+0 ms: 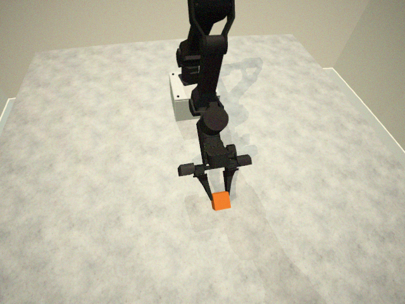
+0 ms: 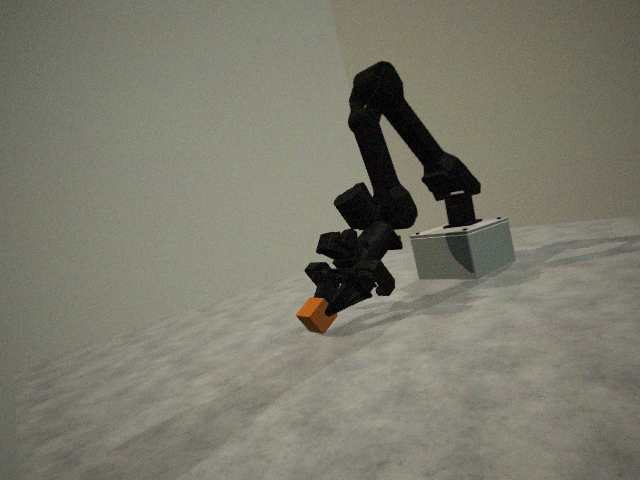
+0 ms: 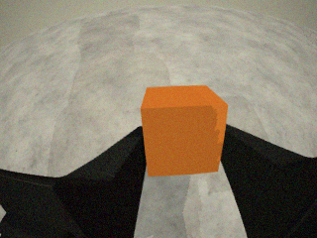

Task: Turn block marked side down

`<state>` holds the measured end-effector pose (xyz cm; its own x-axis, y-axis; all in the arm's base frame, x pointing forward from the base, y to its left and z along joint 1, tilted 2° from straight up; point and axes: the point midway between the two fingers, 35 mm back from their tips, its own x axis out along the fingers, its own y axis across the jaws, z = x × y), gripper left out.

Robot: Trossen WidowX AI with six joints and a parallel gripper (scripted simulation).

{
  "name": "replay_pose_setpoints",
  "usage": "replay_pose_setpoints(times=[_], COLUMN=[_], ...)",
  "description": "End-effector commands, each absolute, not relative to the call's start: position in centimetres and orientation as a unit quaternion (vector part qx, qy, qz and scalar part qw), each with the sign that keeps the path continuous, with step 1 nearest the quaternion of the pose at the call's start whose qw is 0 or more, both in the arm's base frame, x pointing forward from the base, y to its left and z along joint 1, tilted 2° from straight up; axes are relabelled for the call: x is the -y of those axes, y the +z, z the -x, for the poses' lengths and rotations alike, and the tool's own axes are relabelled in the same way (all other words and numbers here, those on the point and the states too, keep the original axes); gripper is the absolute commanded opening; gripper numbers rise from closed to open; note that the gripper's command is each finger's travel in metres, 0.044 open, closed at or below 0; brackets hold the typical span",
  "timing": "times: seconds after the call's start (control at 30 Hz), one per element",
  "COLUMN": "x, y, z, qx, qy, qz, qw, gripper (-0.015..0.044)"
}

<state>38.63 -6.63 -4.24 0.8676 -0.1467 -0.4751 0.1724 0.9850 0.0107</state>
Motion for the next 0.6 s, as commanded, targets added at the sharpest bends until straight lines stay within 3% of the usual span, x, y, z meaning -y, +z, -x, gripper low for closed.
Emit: replay_pose_setpoints(times=[0.0,0.13,0.57], x=[6.67,6.67,6.67], y=[-4.2,-4.2,-4.2], z=[-38.63,-38.63,-38.63], qx=[-0.242,-0.242,-0.242], qy=[-0.085,-0.085,-0.085], qz=[-0.027,-0.027,-0.027], qw=[0.966,0.966,0.966], gripper=[0.0,0.0,0.0341])
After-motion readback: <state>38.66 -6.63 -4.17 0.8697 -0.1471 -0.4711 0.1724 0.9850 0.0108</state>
